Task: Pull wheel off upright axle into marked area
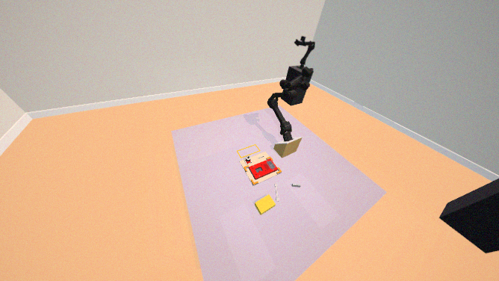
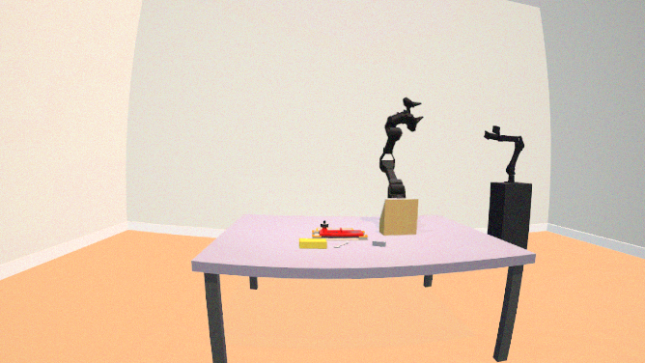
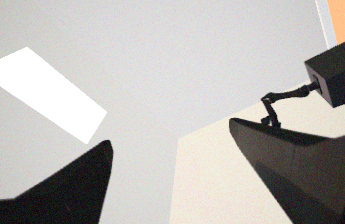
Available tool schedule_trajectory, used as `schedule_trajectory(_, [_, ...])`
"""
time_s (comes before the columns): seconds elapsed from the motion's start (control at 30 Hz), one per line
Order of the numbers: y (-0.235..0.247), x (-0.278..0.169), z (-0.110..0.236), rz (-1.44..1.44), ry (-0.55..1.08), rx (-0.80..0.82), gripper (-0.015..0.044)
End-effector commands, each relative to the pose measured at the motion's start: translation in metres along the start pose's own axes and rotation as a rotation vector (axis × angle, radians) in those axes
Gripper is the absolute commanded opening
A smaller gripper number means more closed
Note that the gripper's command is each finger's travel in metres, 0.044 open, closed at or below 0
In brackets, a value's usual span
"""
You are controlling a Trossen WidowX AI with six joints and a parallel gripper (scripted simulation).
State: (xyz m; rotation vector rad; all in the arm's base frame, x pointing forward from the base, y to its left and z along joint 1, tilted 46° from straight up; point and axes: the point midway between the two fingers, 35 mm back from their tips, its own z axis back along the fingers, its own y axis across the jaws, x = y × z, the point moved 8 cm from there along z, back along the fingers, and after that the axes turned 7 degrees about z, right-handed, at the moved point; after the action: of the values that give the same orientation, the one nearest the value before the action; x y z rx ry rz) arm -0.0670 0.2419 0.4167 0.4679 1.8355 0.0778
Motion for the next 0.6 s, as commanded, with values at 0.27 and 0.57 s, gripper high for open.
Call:
schedule_trajectory(0.27, [0.035,0.007,0.020,-0.330,0.033,0.213,0.0300])
schedule_trajectory(0.57, [0.077,0.022,0.054,-0.780,0.152,0.484,0.0300])
